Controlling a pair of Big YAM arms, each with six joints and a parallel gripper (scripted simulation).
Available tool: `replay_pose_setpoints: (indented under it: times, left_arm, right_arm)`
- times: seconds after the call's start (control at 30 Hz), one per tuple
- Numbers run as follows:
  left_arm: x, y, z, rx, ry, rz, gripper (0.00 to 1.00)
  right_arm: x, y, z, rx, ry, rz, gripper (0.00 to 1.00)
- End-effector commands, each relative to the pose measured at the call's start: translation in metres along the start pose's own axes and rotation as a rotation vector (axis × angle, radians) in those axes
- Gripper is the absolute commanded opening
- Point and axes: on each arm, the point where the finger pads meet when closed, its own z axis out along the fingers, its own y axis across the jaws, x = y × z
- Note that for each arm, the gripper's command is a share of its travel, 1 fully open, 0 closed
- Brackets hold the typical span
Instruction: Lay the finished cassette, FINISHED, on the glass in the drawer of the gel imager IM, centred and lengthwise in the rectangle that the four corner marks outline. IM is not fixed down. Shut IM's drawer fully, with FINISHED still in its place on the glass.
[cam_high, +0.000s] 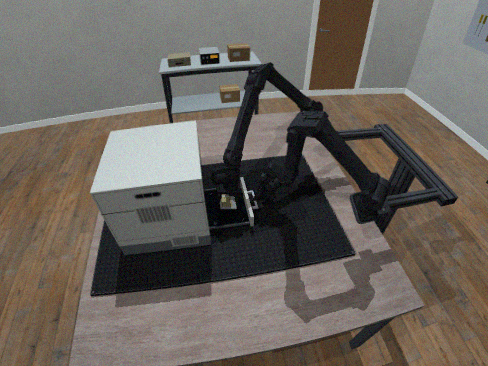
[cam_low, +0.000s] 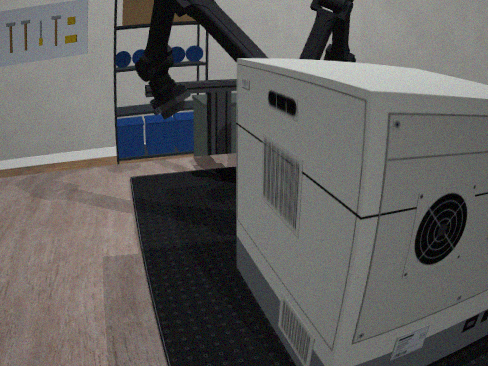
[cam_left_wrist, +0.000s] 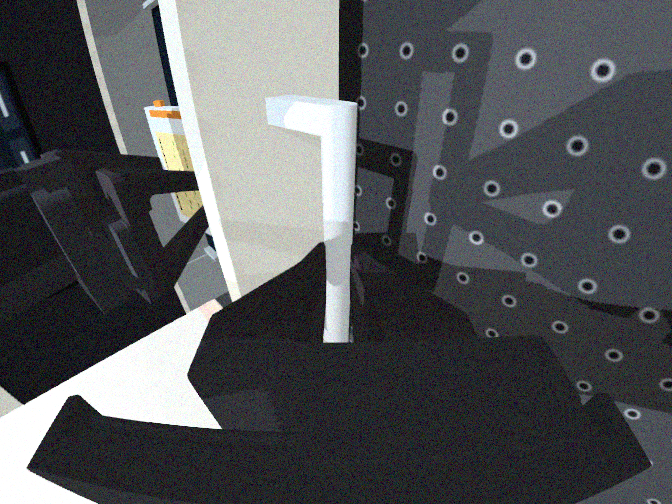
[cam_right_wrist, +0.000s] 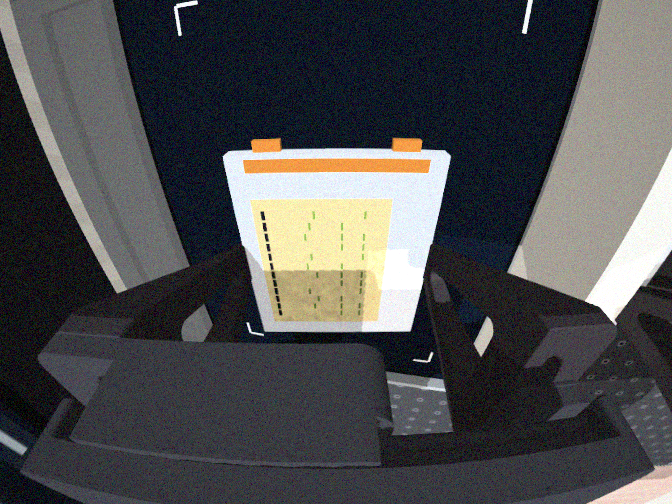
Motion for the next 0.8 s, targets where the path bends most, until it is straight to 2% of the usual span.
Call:
replay_pose_setpoints:
  times: [0.0, 0.1, 0.2, 0.77]
  left_arm:
    - [-0.012, 0.003, -0.006, -0.028, -0.016, -0.013, 0.04]
    - [-0.012, 0.003, -0.006, -0.028, -0.016, -0.013, 0.04]
    - [-0.012, 0.003, -0.006, -0.028, -0.016, -0.013, 0.04]
    - [-0.010, 0.002, -0.005, -0.024, -0.014, -0.010, 0.04]
  right_arm:
    - [0.014, 0.029, -0.012, -0.032, 0.013, 0.015, 0.77]
    - [0.005, 0.029, 0.012, 0.026, 0.014, 0.034, 0.77]
    - [0.006, 0.030, 0.014, 0.033, 0.019, 0.031, 0.77]
    - [0.013, 0.039, 0.001, 0.010, 0.031, 0.017, 0.77]
